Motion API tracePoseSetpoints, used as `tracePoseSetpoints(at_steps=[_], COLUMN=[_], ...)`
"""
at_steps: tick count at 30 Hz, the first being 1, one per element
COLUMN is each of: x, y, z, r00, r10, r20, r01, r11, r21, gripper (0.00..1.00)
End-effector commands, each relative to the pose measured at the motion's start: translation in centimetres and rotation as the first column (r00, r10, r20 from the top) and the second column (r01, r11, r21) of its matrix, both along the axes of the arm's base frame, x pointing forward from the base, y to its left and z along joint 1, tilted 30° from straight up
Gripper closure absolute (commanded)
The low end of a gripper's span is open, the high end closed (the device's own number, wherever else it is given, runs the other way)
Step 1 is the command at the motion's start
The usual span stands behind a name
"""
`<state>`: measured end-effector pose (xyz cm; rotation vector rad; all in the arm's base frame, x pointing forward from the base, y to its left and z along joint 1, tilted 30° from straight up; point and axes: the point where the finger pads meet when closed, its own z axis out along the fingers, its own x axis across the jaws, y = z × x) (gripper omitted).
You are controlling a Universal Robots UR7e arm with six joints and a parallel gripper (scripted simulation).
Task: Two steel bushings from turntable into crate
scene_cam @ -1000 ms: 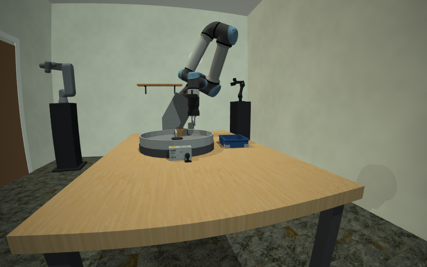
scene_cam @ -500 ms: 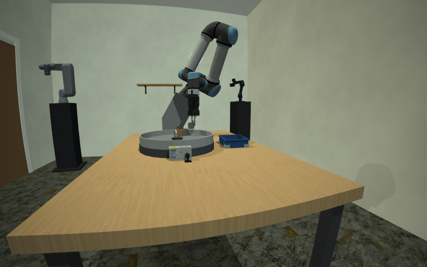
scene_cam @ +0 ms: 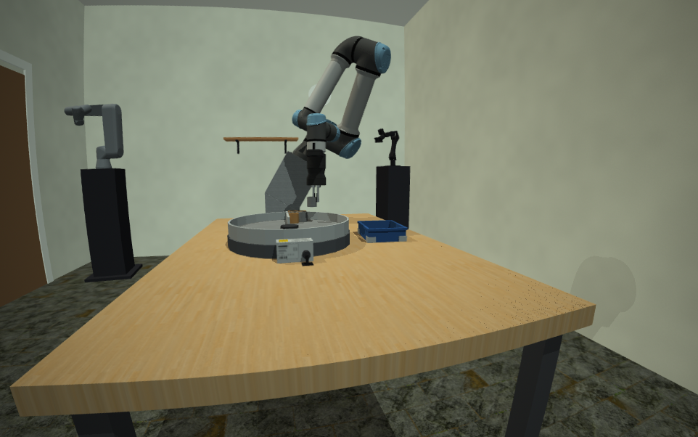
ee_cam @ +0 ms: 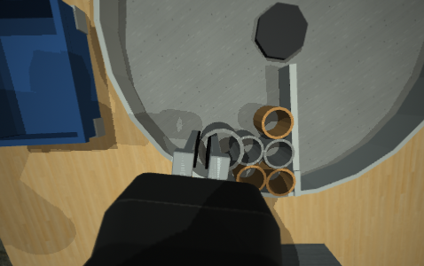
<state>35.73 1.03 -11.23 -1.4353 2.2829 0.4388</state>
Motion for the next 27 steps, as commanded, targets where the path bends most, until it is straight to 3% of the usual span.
tracePoseSetpoints(at_steps=[1,7,12,24,27], x=[-0.4,-0.4,-0.5,-0.5,0.7], y=[0.0,0.0,-1.0,-1.0,1.9], z=[0.3,0.3,2.0,2.0,3.7], r00=[1.0,1.0,1.0,1.0,1.0], r10=[0.003,0.003,0.002,0.002,0.001], r20=[-0.009,-0.009,-0.007,-0.007,-0.007], r01=[-0.003,-0.003,-0.002,-0.002,-0.001], r11=[1.0,1.0,1.0,1.0,1.0], r21=[0.008,0.008,0.006,0.006,0.007], gripper=[1.0,1.0,1.0,1.0,1.0])
